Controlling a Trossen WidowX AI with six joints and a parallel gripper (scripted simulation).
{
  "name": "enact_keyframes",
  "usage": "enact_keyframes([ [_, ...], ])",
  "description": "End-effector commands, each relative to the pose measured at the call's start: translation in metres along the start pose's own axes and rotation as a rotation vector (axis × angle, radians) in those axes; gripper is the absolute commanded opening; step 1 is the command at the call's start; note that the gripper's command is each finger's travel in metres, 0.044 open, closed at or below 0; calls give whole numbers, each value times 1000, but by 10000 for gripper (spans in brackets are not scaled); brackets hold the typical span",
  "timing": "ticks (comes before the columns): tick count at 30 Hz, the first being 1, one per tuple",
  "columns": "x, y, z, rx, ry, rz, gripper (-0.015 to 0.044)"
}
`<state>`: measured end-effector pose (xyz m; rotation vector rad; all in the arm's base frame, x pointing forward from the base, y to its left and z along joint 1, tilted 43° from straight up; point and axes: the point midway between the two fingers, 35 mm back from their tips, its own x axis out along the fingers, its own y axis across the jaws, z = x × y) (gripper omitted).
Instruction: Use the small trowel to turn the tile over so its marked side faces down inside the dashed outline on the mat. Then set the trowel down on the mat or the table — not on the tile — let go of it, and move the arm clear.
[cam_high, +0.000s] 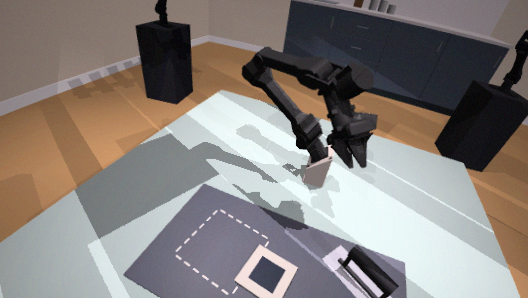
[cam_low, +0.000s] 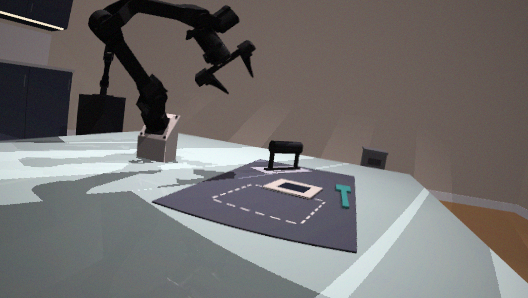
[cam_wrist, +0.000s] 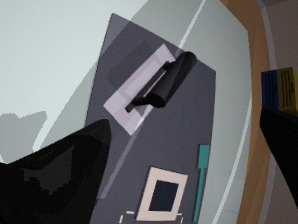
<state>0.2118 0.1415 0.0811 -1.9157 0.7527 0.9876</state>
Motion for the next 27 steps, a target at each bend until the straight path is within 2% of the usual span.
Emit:
enact_keyframes([
  [1, 0, 0, 0, 0, 0, 0, 374],
  [11, 0, 0, 0, 0, 0, 0, 111],
  [21, 0, 0, 0, 0, 0, 0, 100],
  [25, 0, 0, 0, 0, 0, 0, 0],
  [27, 0, 0, 0, 0, 0, 0, 0],
])
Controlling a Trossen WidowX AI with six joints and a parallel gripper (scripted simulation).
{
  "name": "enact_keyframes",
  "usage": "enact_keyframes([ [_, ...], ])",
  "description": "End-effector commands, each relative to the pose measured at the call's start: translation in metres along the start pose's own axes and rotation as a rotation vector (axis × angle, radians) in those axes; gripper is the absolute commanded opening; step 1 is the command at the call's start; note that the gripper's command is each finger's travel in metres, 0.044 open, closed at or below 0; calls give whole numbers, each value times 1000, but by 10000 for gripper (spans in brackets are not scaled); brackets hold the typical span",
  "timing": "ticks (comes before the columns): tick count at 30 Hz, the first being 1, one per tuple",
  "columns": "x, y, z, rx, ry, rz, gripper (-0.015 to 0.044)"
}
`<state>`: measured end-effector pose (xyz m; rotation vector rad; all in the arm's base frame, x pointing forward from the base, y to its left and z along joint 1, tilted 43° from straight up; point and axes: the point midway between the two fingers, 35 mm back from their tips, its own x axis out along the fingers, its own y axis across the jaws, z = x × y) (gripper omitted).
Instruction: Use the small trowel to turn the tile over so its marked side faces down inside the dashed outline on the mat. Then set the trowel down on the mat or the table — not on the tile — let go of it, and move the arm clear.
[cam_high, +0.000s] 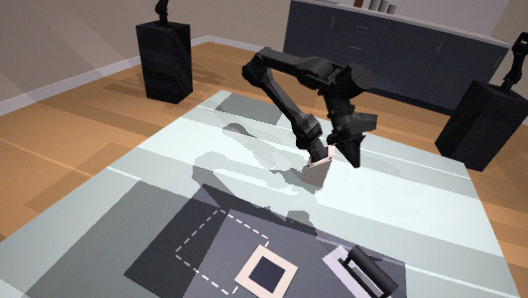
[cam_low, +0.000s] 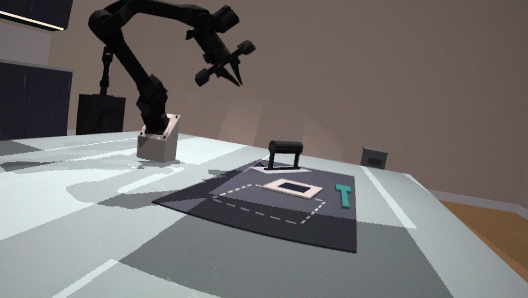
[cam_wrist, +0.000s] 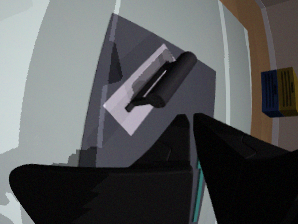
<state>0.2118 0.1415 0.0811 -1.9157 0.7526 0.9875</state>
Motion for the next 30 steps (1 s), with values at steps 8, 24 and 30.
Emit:
enact_keyframes([
  [8, 0, 0, 0, 0, 0, 0, 0],
  [24, 0, 0, 0, 0, 0, 0, 100],
  [30, 0, 0, 0, 0, 0, 0, 100],
])
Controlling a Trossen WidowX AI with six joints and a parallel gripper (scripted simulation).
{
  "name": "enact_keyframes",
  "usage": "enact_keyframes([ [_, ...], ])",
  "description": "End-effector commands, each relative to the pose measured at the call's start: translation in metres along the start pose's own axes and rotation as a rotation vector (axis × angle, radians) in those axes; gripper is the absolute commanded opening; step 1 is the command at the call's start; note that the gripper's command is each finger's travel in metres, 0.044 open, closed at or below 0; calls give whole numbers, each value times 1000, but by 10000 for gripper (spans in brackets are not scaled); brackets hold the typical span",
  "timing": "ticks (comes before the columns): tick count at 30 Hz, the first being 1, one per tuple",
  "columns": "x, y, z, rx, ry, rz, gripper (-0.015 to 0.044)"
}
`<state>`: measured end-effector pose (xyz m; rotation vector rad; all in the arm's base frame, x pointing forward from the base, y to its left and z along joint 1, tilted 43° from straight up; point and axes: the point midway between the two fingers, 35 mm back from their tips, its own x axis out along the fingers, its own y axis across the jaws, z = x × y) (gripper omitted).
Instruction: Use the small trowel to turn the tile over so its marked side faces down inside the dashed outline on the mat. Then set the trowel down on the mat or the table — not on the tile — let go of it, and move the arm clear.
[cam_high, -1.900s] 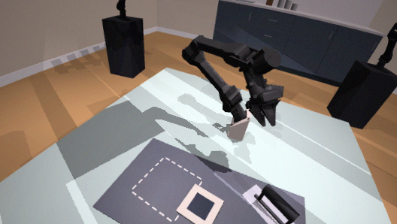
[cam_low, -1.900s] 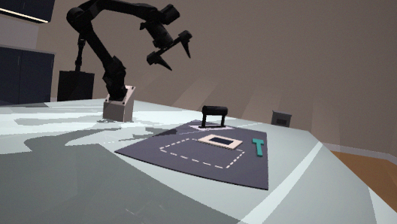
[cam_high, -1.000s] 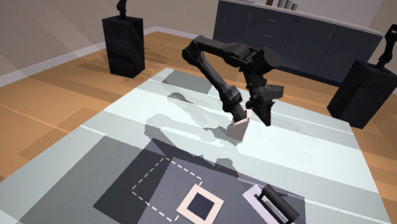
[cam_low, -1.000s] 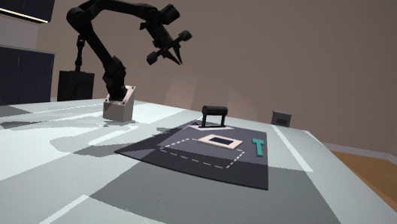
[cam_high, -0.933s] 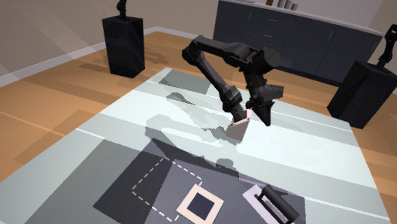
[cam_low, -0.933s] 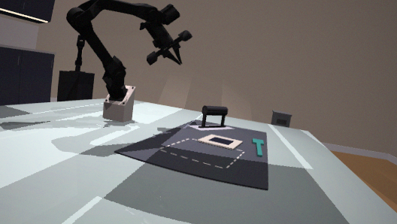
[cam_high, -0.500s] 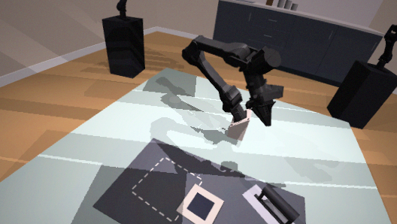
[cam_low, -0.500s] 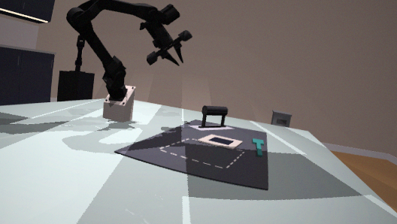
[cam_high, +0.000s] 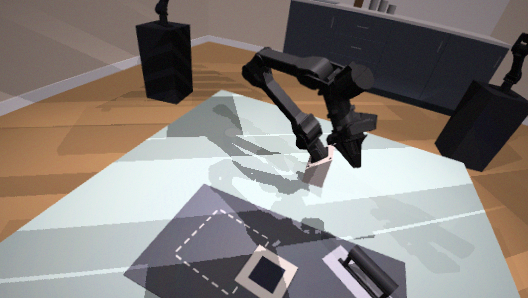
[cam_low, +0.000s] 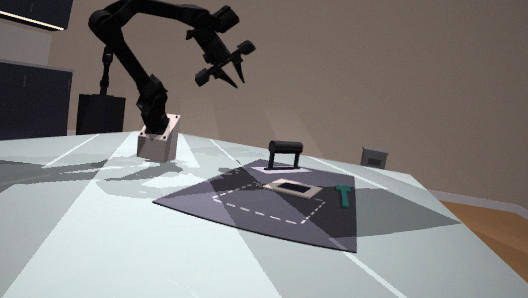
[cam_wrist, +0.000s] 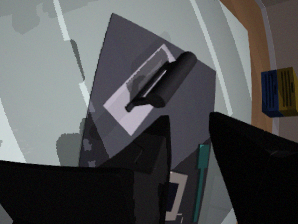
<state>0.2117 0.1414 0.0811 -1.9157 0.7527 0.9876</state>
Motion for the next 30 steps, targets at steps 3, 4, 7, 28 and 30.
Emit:
enact_keyframes([
  [3, 0, 0, 0, 0, 0, 0, 100],
  [4, 0, 0, 0, 0, 0, 0, 100],
  [7, 0, 0, 0, 0, 0, 0, 48],
  [28, 1, -3, 0, 18, 7, 12, 179],
  [30, 5, -11, 0, 69, 27, 43, 231],
])
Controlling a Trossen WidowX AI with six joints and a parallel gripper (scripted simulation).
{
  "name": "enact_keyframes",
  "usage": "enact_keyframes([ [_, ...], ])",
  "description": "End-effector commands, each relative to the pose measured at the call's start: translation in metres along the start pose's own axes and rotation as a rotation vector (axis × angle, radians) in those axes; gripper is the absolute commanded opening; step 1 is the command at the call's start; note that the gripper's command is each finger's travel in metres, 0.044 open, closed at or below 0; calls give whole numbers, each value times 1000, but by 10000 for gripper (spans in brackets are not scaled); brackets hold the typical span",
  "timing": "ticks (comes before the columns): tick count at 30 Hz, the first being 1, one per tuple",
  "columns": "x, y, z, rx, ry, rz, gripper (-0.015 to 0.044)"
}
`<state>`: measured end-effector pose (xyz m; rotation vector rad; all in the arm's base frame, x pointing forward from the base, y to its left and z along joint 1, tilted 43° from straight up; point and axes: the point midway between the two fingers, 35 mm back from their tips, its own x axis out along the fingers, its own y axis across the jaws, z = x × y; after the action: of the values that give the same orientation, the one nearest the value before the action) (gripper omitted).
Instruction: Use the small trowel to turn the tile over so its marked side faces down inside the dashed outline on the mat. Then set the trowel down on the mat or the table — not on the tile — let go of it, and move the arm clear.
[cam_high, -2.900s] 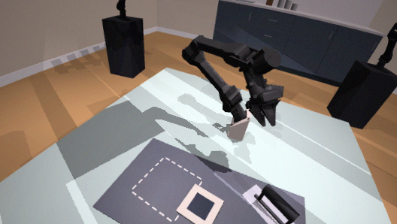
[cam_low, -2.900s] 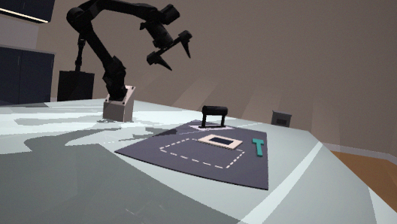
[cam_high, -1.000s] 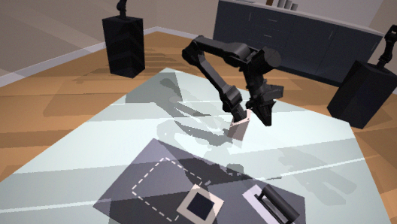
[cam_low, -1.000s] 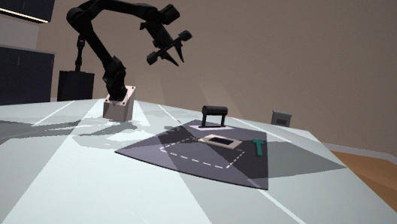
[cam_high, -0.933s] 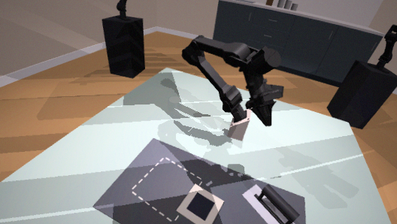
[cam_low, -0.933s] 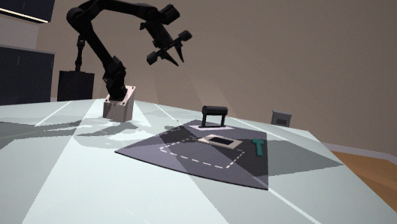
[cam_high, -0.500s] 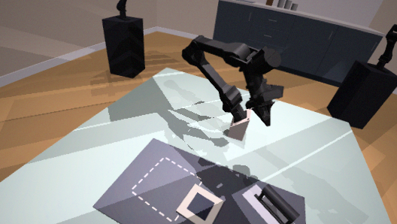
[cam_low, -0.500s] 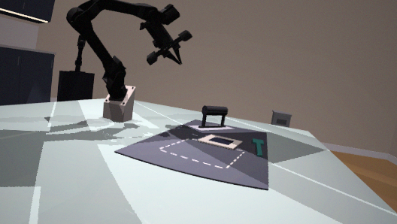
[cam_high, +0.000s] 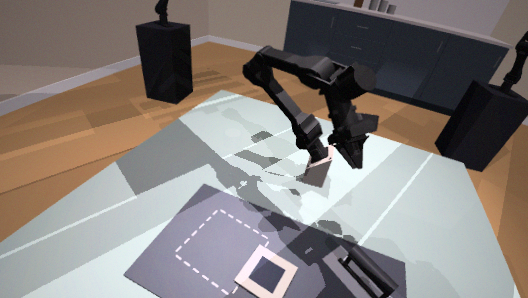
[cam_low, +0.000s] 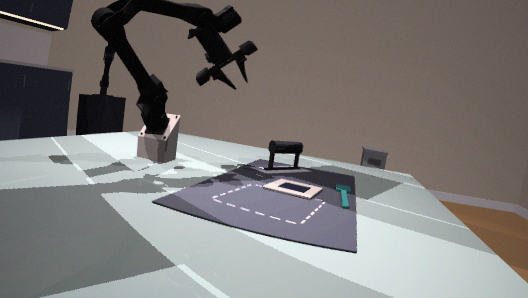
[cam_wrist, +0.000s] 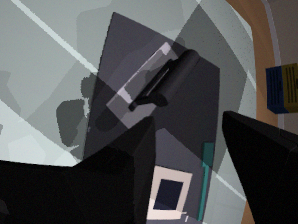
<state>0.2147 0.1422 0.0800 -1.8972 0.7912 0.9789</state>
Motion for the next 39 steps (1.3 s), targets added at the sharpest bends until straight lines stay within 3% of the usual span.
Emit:
enact_keyframes([
  [1, 5, -13, 0, 73, 27, 37, 258],
  [21, 102, -73, -2, 595, 347, 329, 270],
  [35, 207, -61, -11, 919, 657, 462, 270],
  [39, 212, -59, -11, 933, 673, 466, 270],
])
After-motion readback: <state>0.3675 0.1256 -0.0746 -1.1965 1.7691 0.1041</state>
